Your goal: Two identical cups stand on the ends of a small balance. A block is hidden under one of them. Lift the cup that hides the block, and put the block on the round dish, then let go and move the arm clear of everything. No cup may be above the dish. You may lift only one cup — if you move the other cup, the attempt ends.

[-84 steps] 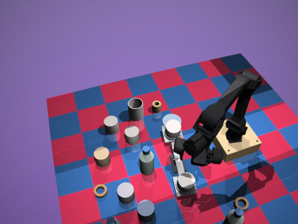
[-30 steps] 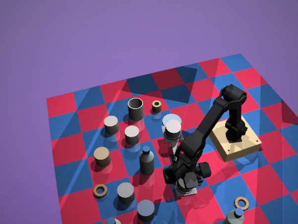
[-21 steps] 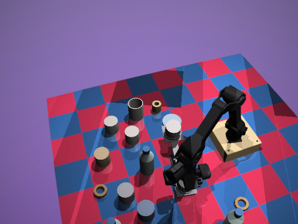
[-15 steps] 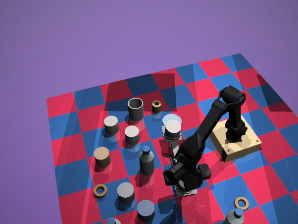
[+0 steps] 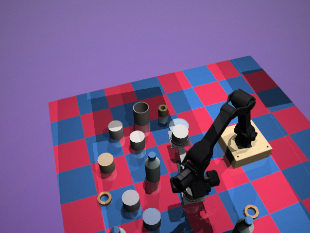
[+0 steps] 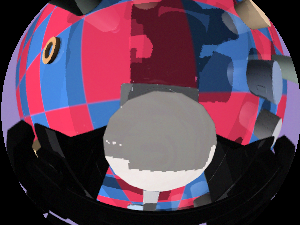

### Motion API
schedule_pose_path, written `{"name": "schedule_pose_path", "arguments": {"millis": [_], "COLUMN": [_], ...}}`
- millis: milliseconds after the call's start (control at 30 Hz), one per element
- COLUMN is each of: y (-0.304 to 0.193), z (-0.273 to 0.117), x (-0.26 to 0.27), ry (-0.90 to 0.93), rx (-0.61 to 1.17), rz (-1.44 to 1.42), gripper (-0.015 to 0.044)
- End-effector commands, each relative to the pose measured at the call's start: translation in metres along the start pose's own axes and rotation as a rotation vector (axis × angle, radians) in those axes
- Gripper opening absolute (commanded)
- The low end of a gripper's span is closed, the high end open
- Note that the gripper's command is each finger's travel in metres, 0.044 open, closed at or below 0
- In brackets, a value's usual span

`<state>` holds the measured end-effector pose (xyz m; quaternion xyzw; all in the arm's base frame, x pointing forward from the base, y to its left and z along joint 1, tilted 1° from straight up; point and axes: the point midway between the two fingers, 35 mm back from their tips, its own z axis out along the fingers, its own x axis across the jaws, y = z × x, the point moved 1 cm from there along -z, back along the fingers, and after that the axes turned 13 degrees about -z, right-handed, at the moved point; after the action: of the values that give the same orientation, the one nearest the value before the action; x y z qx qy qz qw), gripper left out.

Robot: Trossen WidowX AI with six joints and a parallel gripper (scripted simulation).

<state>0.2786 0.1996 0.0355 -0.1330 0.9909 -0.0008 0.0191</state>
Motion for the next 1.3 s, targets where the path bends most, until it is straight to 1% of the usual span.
{"name": "schedule_pose_path", "arguments": {"millis": [0, 100, 1267], "y": [0.001, 0.001, 0.003], "z": [-0.005, -0.008, -0.052], "x": [-0.001, -0.002, -0.007], "ry": [0.000, 0.000, -0.001], "rx": [-0.002, -0.003, -0.003], "rz": [-0.003, -0.003, -0.003], "gripper": [0.0078, 0.0000, 0.0000]}}
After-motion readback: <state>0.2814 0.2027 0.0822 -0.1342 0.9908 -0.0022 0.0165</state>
